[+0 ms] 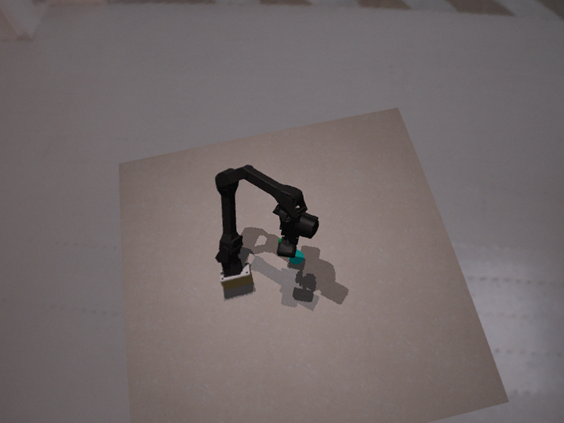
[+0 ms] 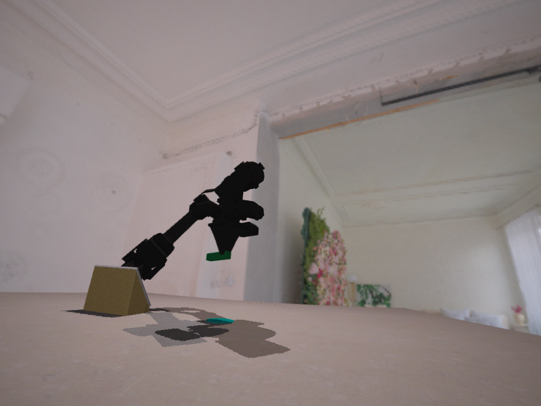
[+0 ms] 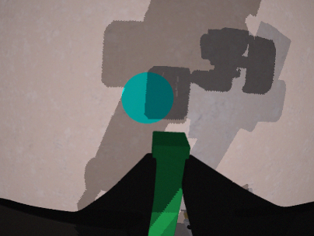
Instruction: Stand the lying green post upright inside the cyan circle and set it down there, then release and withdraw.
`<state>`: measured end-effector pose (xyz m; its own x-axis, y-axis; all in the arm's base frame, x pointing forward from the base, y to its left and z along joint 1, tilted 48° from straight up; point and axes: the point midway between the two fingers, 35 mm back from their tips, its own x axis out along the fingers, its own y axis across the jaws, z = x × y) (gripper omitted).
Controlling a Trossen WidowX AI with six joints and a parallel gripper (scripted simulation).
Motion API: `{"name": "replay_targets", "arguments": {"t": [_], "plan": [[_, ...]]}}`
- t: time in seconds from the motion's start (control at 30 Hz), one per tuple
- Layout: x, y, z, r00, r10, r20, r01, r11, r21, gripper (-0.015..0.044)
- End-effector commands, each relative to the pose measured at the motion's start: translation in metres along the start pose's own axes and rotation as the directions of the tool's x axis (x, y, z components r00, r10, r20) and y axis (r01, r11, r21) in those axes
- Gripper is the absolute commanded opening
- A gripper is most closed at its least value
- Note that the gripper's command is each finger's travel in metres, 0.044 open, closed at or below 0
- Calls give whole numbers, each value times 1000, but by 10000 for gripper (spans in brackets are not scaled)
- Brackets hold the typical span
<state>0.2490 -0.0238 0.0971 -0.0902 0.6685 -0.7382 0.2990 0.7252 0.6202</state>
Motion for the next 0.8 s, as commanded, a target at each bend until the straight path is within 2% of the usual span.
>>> {"name": "replay_targets", "arguments": {"t": [0.0,0.77], "plan": [[0,0,-2,999,-26,19,26,1000,-2,23],[6,1,-12,985,-124,118,124,992,0,23]]}}
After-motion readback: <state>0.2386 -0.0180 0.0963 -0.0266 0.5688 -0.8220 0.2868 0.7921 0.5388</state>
